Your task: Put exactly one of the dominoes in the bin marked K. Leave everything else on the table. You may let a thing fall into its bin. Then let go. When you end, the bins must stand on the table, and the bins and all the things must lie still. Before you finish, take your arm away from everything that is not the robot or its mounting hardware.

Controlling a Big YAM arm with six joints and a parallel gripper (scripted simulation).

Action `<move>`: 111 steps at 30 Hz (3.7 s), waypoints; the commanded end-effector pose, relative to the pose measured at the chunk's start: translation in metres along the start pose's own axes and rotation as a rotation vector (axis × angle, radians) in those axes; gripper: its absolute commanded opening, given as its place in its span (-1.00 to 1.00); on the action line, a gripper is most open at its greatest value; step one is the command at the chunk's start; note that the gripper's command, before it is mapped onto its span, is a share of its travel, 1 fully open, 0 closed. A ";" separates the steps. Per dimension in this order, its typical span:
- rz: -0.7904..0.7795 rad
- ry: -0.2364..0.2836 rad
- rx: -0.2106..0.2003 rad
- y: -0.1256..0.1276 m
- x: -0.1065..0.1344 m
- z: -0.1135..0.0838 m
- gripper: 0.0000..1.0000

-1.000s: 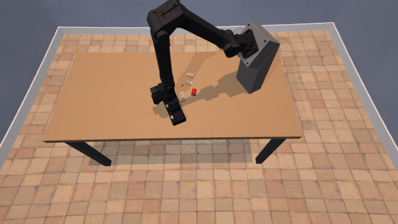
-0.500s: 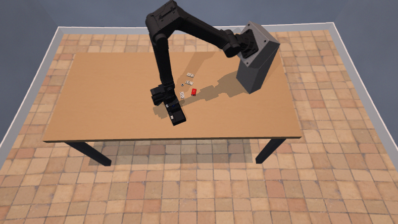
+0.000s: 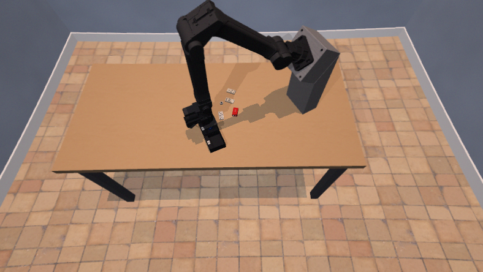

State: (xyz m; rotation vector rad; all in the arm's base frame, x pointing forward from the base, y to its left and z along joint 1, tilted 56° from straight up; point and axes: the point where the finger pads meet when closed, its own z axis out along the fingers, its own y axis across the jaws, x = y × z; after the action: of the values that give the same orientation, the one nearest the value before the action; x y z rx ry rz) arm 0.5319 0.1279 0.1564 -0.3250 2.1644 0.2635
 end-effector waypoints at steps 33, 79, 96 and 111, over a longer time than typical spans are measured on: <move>-0.004 -0.024 0.009 -0.005 -0.010 -0.028 -0.82; 0.004 -0.012 -0.005 0.010 -0.002 -0.064 -0.82; 0.005 -0.035 -0.008 0.085 -0.019 -0.068 -0.82; 0.004 -0.028 -0.003 0.086 -0.014 -0.037 -0.82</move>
State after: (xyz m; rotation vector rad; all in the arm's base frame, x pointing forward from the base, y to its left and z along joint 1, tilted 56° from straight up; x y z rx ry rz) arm 0.4732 0.1935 0.1927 -0.3233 2.1570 0.2625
